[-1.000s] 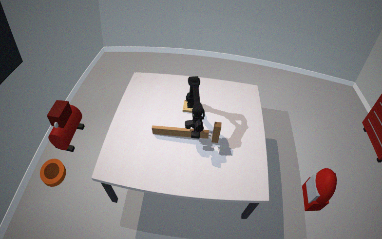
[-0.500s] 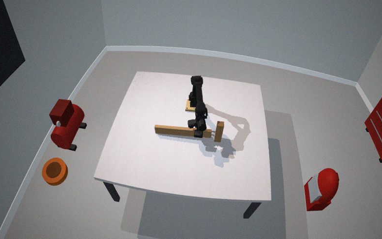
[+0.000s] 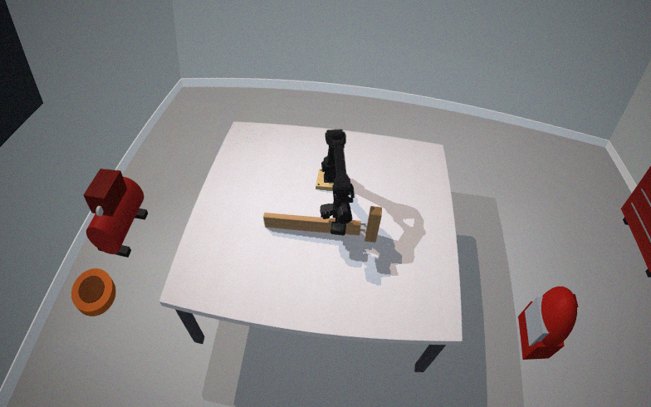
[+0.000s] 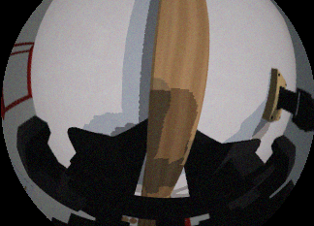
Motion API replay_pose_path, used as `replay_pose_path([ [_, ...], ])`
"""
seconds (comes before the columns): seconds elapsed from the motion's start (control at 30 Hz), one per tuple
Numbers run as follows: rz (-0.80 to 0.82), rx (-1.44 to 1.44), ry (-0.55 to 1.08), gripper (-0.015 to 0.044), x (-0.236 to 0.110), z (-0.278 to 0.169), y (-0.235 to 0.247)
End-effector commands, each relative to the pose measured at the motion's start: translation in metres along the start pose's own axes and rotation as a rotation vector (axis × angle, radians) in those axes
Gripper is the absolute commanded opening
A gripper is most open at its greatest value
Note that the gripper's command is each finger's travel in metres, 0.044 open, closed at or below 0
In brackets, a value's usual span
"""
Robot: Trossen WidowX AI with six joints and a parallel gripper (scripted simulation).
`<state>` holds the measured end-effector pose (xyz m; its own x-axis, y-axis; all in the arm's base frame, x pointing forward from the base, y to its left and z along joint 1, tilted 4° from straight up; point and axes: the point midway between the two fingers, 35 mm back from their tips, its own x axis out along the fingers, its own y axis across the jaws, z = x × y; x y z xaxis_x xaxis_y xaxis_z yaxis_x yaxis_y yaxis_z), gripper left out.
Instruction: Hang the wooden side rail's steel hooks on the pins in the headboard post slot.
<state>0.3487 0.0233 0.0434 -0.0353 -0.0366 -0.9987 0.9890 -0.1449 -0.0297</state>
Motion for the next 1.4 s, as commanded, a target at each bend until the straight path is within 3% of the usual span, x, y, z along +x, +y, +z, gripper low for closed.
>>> replay_pose_path([
  [0.0,0.014,0.0,0.005,0.0,-0.0042,-0.0015,0.0032],
  [1.37,0.014,0.0,0.005,0.0,-0.0043,-0.006,0.0031],
])
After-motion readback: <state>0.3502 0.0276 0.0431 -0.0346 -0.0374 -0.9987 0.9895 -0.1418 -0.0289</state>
